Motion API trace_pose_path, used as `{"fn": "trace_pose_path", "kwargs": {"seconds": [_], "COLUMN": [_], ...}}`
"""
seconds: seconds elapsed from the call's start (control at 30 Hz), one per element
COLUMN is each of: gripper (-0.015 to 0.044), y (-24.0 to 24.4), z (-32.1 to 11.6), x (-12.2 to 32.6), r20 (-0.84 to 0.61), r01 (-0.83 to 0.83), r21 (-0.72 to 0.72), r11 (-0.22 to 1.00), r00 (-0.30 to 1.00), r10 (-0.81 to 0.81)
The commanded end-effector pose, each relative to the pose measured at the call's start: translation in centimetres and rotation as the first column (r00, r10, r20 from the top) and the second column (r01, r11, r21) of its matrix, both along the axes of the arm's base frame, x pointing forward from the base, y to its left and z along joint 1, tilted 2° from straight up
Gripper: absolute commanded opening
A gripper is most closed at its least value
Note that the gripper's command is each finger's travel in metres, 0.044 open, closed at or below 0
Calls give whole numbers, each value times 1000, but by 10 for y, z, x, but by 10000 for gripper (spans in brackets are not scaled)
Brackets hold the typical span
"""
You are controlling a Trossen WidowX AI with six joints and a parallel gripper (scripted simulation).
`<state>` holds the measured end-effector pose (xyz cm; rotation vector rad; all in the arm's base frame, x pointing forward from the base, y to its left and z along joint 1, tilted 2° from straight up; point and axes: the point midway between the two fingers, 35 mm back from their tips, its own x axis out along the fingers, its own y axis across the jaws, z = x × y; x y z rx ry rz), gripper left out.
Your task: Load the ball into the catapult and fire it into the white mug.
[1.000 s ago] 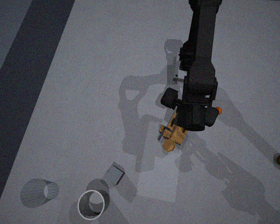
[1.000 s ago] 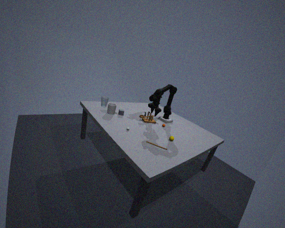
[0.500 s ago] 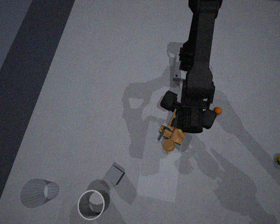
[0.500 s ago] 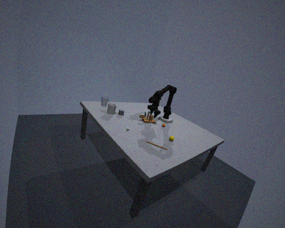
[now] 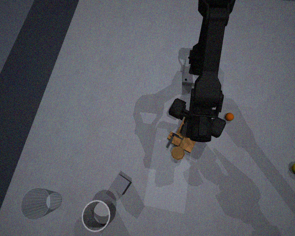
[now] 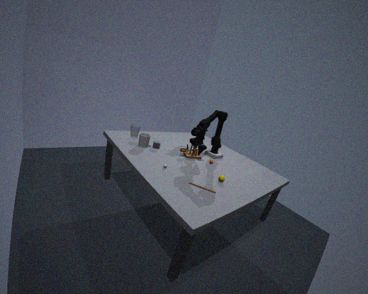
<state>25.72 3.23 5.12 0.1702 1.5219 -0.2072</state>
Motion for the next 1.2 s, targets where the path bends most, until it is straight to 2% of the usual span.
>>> {"fn": "trace_pose_path", "kwargs": {"seconds": [0.0,0.1,0.47,0.67,0.8,0.97,1.17], "gripper": [440,440,151,111,6,0,0], "y": [-1,-1,0,0,1,0,-19], "z": [-8,-9,-5,-5,34,45,48], "x": [-2,-2,-1,-1,-1,-2,15], "r20": [-7,-7,-3,-3,-2,-2,-8], "r01": [-6,-6,0,0,0,-5,-184], "r21": [-5,-5,0,0,-2,-2,-10], "r11": [1000,1000,1000,1000,1000,1000,983], "r00": [1000,1000,1000,1000,1000,1000,983], "r10": [6,6,0,0,0,5,184]}}
